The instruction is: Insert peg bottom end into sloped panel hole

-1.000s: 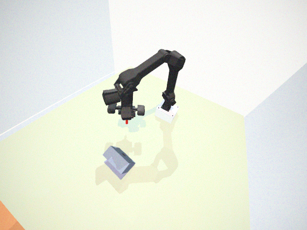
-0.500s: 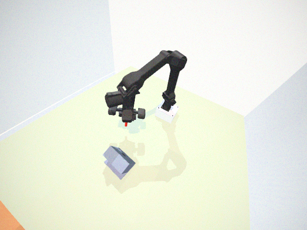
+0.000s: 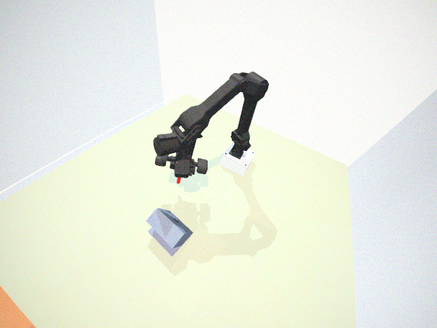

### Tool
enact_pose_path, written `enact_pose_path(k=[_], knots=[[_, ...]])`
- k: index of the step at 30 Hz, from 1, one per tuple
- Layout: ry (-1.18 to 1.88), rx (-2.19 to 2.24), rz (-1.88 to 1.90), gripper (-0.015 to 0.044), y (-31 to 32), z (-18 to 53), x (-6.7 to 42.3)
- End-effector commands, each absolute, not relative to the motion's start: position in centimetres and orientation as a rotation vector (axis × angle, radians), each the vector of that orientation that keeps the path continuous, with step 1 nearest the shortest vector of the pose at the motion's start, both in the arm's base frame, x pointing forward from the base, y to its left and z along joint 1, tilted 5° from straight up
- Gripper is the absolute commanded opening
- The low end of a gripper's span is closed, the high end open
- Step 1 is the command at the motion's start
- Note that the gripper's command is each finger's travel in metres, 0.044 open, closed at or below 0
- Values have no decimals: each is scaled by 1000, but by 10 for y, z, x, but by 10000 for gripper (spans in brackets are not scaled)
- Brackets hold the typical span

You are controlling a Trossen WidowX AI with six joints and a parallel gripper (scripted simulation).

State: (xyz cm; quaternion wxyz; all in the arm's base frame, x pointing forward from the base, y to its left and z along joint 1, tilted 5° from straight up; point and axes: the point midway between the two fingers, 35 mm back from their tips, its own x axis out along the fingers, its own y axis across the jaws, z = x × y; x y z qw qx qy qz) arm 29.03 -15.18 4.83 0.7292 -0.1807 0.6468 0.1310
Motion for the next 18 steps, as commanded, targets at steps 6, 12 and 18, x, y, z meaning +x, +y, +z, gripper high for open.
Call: enact_pose_path(k=[6,12,18], knots=[[1393,-405,243,0,-148,46,295],[1372,-408,219,0,-145,43,297],[1350,-411,194,0,-142,41,300]])
